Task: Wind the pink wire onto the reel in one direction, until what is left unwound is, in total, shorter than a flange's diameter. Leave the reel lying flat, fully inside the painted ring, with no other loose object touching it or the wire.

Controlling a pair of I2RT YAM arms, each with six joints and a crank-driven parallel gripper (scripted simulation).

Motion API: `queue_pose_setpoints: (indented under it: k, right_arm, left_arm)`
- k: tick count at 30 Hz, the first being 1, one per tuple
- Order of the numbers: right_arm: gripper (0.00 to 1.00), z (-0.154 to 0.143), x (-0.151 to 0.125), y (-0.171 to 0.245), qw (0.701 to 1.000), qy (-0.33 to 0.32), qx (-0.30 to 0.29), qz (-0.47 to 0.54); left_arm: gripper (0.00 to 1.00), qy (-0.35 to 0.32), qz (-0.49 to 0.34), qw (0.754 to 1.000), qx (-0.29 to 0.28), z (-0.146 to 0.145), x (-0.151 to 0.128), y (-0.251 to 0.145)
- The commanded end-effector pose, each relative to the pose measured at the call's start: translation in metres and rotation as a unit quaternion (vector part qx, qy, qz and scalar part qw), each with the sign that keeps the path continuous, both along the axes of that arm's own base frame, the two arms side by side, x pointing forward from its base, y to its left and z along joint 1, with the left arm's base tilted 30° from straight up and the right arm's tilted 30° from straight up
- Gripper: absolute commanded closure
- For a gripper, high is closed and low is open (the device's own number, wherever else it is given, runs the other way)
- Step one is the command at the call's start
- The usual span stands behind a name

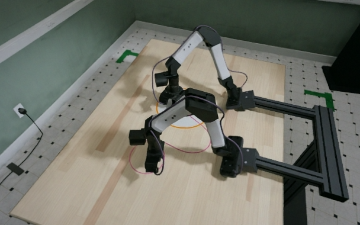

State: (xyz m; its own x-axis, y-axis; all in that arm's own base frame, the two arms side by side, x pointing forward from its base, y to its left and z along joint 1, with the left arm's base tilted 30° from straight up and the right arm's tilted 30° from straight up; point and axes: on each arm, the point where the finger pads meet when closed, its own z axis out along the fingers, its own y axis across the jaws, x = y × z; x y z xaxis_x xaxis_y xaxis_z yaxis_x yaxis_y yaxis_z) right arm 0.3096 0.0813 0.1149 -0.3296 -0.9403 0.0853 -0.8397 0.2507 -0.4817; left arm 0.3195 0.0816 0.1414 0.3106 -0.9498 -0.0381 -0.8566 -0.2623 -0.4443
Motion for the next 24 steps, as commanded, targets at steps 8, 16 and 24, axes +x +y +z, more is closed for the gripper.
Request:
queue_pose_setpoints:
  k: [8,16,24]
  right_arm:
    - [0.27,0.0102,0.0059,0.0076,1.000,-0.012,0.014,0.006]
    - [0.38,0.0102,0.0059,0.0076,1.000,-0.012,0.014,0.006]
    - [0.42,0.0015,0.0051,0.0008,0.999,-0.021,0.032,-0.030]
  left_arm:
    - [1.00,-0.025,0.000,1.000,0.004,0.0126,0.0017,-0.0024]
    - [1.00,-0.025,-0.003,1.000,-0.001,0.0126,0.0016,-0.0028]
    - [1.00,-0.025,-0.002,1.000,-0.002,0.0123,0.0013,-0.0020]
